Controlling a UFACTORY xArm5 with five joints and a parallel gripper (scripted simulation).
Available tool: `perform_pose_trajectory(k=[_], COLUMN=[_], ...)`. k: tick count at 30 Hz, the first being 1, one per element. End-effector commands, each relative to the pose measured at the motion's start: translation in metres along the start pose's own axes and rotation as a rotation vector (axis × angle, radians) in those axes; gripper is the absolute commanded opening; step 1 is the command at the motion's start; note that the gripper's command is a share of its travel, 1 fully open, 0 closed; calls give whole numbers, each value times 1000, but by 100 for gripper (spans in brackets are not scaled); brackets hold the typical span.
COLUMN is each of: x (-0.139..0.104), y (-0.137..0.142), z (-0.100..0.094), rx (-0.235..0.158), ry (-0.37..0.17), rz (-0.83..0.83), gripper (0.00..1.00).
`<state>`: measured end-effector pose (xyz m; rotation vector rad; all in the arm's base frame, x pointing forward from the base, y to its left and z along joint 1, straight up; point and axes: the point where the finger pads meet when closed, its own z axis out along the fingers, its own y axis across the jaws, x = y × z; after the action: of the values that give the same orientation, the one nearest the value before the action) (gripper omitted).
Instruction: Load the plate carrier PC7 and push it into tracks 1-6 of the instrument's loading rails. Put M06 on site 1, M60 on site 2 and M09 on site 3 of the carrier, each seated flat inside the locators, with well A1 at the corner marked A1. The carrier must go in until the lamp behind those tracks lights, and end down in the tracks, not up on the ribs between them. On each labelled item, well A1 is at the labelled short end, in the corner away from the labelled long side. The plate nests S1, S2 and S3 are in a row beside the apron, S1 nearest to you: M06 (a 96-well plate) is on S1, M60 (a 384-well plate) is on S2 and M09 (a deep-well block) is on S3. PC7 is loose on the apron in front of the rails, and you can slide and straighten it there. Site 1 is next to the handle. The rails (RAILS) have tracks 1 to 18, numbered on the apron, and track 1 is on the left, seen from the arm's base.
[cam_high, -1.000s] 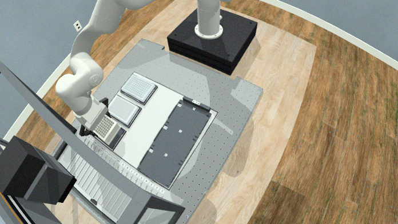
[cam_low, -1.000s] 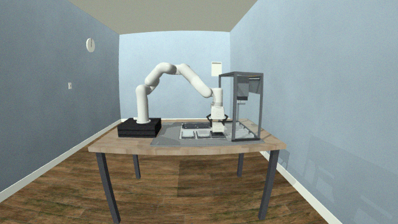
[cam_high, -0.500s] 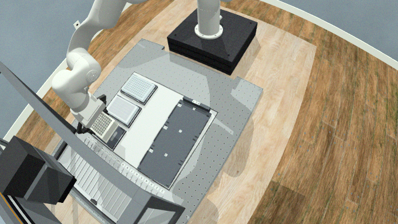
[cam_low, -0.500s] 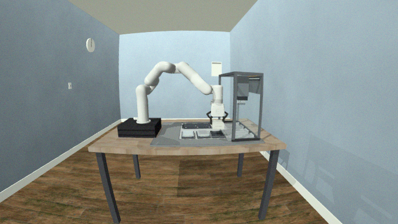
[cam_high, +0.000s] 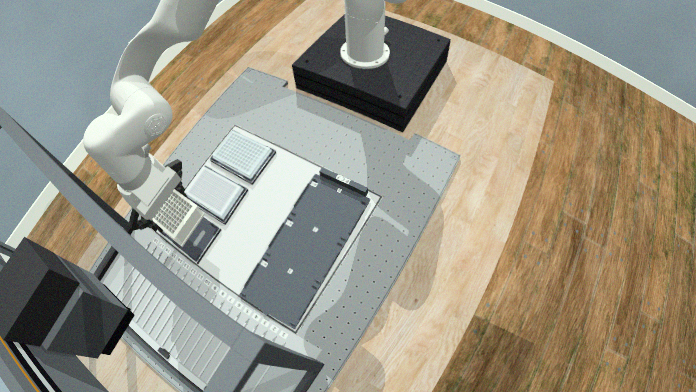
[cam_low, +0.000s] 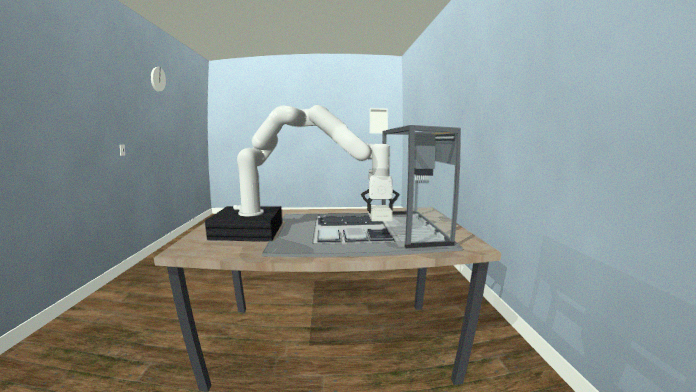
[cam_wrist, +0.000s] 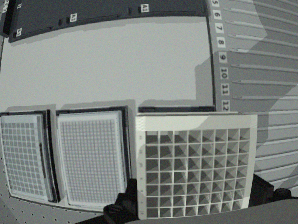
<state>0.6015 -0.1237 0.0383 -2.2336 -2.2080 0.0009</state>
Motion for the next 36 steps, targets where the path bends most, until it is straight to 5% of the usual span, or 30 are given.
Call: perform_pose_trajectory(k=[1, 36], x=[0, -1], y=[1, 1], z=[-10, -55], rx=[-6, -6], ry=[5, 5], rz=[0, 0], gripper=[0, 0])
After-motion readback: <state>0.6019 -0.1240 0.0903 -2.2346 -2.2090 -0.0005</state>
